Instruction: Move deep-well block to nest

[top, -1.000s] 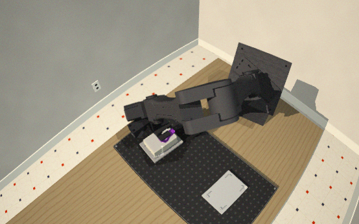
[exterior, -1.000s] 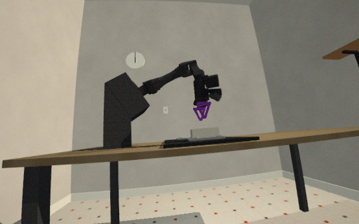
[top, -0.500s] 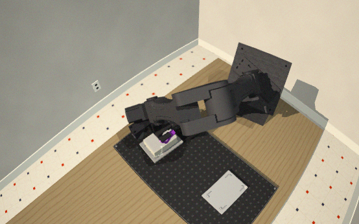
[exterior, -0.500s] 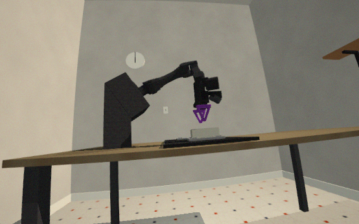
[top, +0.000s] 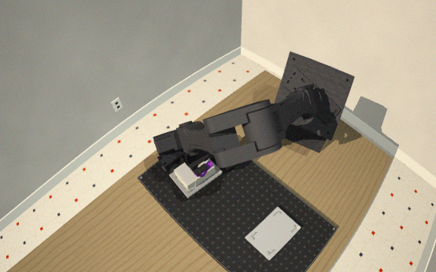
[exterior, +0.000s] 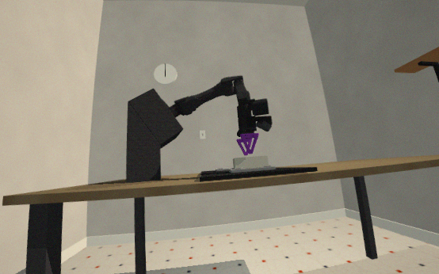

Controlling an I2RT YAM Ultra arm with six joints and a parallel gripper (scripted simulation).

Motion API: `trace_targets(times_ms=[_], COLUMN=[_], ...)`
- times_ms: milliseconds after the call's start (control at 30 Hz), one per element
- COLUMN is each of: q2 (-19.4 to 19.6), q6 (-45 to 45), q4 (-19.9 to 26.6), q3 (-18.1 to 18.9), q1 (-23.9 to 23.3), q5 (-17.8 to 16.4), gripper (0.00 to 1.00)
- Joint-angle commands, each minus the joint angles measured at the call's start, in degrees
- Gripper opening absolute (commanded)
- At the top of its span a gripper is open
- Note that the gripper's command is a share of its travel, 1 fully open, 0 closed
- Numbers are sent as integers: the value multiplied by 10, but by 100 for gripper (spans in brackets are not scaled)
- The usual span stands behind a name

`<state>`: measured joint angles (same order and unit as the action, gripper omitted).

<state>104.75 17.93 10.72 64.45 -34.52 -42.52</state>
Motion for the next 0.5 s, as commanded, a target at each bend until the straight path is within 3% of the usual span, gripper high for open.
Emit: trace_targets(times_ms=[0,467], q2=[2,31], q6=[-9,-30], q4=[-13,-49], q3=[2,9], q1=[0,21], q5=[4,17], gripper=[100,100])
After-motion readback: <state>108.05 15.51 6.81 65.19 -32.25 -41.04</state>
